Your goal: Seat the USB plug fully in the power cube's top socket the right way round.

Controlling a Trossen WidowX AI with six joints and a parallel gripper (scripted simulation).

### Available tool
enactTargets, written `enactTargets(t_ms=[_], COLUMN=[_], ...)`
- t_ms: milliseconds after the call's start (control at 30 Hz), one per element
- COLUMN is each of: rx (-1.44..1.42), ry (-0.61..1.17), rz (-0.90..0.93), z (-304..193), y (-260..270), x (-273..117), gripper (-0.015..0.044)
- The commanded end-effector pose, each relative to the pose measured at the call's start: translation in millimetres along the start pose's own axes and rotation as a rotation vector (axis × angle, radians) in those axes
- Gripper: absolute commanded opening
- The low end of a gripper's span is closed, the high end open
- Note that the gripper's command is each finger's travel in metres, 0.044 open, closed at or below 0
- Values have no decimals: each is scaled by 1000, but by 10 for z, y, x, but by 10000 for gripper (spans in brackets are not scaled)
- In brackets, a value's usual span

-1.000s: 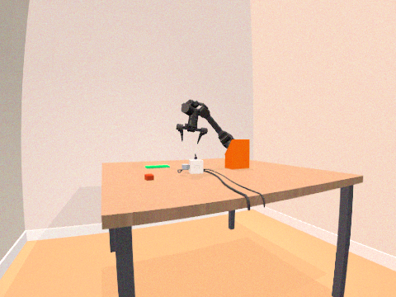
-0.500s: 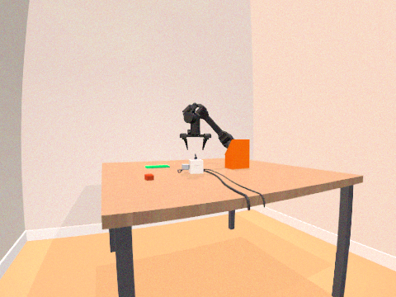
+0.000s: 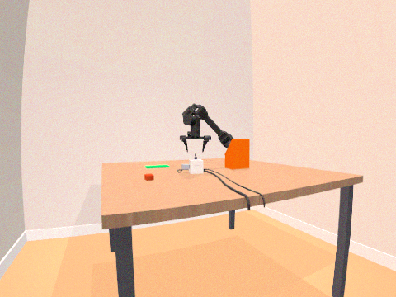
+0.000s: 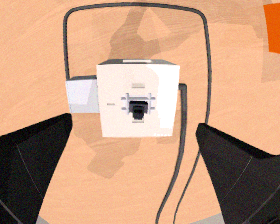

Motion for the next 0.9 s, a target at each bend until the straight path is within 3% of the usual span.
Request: enactTargets(t_ms=[0,600,867], rx=[-9,-9,-1], ry=[-9,-9,-3], rz=[0,0,-2], z=[7,9,7], y=[-16,-16,-3], x=[63,163,145], gripper=[440,440,230])
Point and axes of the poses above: the point midway between the two fingers, 35 mm back from their tips, its own x axis out along the fingers, its own y axis across the jaws, z = x × y, the point moved 10 cm from there along -x, back along the fingers, and after that the axes turned 4 degrees about -x, right-handed, at the moved point
